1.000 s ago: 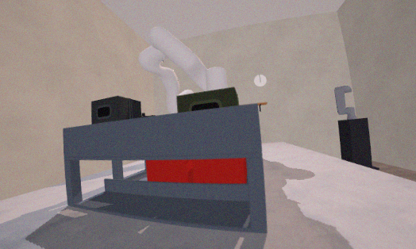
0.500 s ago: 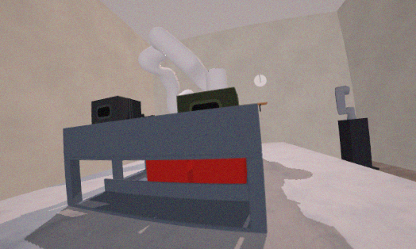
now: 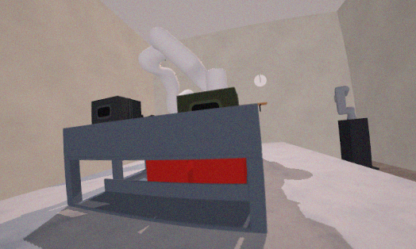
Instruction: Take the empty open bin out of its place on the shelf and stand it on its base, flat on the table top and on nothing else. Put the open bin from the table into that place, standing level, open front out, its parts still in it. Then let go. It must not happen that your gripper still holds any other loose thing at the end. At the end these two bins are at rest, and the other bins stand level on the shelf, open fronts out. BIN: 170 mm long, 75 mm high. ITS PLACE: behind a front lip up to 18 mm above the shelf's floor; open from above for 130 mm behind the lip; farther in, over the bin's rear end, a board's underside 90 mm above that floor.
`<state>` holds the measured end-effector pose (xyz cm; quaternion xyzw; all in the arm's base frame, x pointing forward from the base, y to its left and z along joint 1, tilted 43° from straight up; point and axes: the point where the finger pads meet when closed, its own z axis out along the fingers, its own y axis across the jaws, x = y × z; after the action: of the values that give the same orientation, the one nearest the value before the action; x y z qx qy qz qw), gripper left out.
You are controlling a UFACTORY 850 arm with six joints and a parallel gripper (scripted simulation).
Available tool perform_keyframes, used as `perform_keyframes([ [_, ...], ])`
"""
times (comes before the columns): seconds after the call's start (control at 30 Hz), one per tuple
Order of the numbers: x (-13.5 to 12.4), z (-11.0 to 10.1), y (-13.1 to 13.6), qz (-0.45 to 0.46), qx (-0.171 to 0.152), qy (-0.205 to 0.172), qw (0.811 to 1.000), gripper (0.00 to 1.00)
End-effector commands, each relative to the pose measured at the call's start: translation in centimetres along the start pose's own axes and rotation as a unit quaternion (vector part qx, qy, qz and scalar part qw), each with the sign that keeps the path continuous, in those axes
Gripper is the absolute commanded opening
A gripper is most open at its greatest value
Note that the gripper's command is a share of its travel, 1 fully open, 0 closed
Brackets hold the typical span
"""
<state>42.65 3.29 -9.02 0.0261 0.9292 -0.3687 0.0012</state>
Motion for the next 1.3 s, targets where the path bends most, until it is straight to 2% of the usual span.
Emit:
perform_keyframes([
  [0.0,-0.1,-0.1,0.0,0.0,0.0,-0.001,1.0,0.0],
  [0.87,-0.1,-0.1,0.0,0.0,0.0,-0.001,1.0,0.0],
  [1.27,-0.1,-2.7,0.0,0.0,0.0,-0.001,1.0,0.0],
])
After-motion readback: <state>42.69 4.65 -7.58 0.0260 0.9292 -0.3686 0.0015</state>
